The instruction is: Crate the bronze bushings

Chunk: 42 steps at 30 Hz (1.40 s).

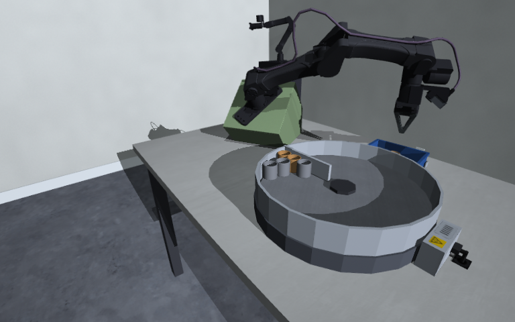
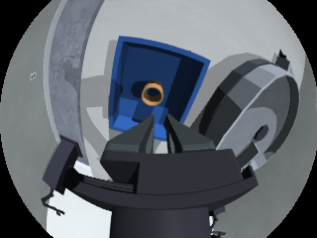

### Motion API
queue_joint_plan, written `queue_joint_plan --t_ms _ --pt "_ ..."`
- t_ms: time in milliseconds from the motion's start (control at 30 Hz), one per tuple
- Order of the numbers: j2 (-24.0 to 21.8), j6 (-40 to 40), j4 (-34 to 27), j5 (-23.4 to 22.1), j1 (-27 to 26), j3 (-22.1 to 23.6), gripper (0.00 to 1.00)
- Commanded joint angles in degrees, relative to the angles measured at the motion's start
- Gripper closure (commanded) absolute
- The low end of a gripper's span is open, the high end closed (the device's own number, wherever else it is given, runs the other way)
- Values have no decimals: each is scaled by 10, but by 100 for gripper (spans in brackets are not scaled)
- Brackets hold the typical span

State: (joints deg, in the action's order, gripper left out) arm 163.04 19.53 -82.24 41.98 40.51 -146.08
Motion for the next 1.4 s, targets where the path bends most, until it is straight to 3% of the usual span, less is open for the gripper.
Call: queue_joint_plan --t_ms 0,400,1367 --pt "6 12 -39 -2 27 -39 84" --pt "20 16 -58 -1 28 -69 84" --pt "21 16 -60 -1 28 -72 84"
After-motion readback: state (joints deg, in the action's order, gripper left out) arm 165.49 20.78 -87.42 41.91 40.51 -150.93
